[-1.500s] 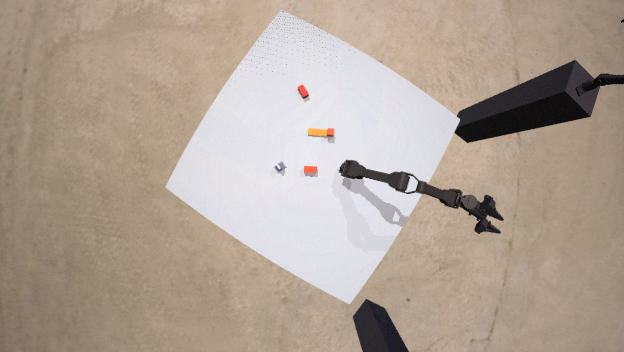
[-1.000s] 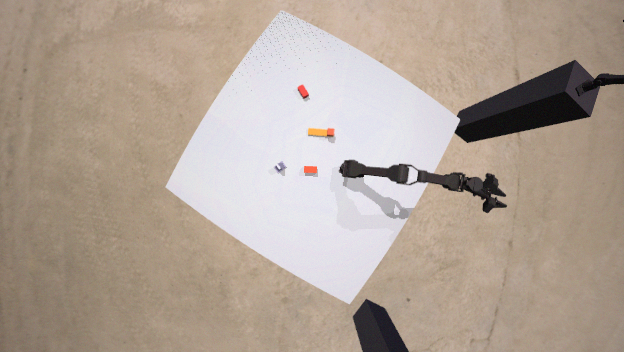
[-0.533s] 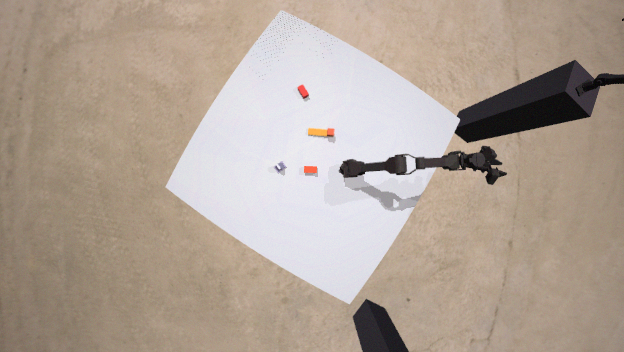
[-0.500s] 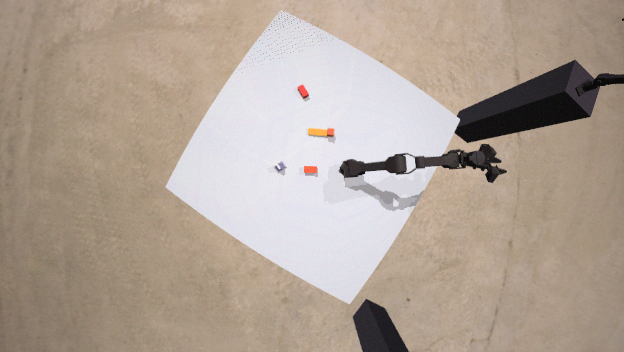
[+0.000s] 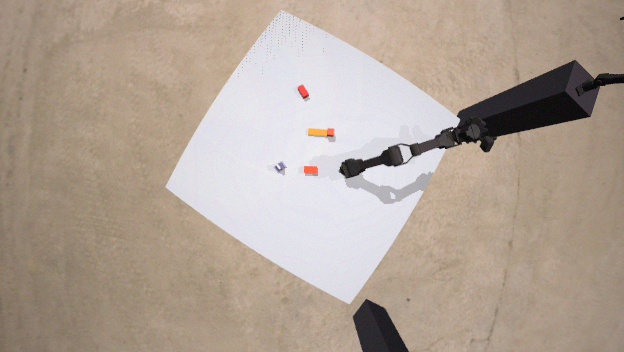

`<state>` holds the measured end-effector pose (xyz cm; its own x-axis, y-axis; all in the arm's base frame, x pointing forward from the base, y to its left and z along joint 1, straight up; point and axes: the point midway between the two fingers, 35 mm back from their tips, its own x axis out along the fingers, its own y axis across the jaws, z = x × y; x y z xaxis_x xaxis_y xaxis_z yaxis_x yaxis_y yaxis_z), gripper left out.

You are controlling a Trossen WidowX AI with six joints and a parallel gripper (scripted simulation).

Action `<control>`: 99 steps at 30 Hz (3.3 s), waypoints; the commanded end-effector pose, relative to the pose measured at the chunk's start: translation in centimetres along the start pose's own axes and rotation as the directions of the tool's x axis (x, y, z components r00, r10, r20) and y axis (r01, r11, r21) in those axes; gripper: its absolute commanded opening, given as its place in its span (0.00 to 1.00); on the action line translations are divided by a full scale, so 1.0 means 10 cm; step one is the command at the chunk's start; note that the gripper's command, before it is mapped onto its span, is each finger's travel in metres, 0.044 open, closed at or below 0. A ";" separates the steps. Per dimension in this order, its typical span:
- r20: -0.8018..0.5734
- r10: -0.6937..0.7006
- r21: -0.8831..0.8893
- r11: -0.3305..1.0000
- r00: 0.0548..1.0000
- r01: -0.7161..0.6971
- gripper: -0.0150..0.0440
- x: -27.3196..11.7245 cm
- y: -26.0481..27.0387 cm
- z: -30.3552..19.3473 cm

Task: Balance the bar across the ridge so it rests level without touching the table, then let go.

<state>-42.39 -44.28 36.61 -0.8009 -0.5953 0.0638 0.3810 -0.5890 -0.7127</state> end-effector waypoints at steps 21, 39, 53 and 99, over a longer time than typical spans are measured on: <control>0.065 0.464 -0.114 0.883 0.884 -0.455 0.79 -1.05 1.66 1.03; 0.064 0.738 -0.264 0.662 0.672 -0.702 0.79 -2.30 2.57 1.51; 0.018 0.883 -0.399 0.437 0.469 -0.806 0.79 -3.40 3.00 1.65; -0.400 0.914 -0.736 -0.367 -0.072 -0.568 0.79 -6.66 2.80 0.72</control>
<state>24.59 -26.85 17.88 0.2270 -0.3167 -0.9209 0.0239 0.9472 -0.3199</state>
